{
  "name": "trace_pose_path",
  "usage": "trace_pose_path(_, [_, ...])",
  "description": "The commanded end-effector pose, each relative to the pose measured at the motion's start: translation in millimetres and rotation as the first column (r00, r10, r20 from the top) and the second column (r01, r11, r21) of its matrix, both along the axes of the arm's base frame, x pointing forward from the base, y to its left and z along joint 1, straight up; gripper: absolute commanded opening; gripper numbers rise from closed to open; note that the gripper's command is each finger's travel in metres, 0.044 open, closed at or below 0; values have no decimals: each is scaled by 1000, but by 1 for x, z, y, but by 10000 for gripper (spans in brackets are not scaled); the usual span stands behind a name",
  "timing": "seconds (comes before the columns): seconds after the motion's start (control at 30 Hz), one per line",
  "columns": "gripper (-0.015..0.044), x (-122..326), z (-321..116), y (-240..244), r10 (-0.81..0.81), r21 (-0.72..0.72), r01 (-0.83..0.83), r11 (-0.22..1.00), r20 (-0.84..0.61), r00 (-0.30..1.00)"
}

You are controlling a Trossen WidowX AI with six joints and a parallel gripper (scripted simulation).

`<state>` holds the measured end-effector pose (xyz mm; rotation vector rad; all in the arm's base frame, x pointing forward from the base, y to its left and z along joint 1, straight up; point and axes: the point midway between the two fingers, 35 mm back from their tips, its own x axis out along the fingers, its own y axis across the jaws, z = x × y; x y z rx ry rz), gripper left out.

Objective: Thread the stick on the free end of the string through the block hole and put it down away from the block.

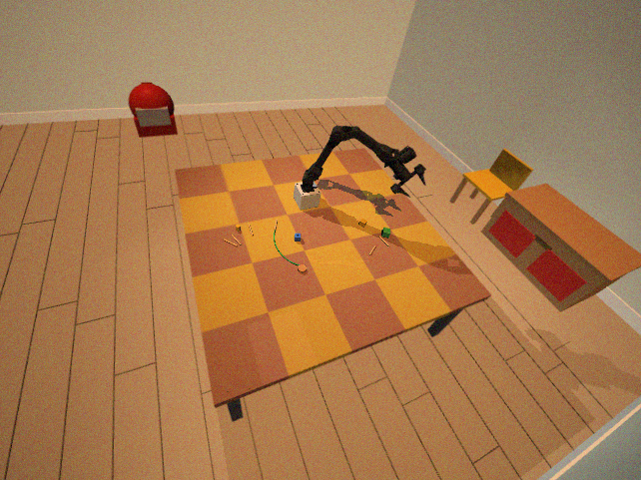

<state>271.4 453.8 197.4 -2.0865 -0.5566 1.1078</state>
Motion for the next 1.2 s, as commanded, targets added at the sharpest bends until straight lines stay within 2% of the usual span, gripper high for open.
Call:
trace_pose_path(0.0, [440, 42, -25, -48, -114, -60, 110, 992, -66, 991])
trace_pose_path(0.17, [440, 84, -53, -115, -252, -136, 234, 963, -141, 957])
trace_pose_path(0.37, [440, 103, -72, -163, -379, -166, 348, 923, -232, 896])
trace_pose_path(0.6, [440, 126, -104, -254, -588, -241, 536, 809, -341, 734])
trace_pose_path(0.9, [440, 125, -146, -396, -823, -380, 752, 538, -430, 371])
trace_pose_path(1.17, [440, 66, -182, -520, -856, -534, 809, 247, -511, -76])
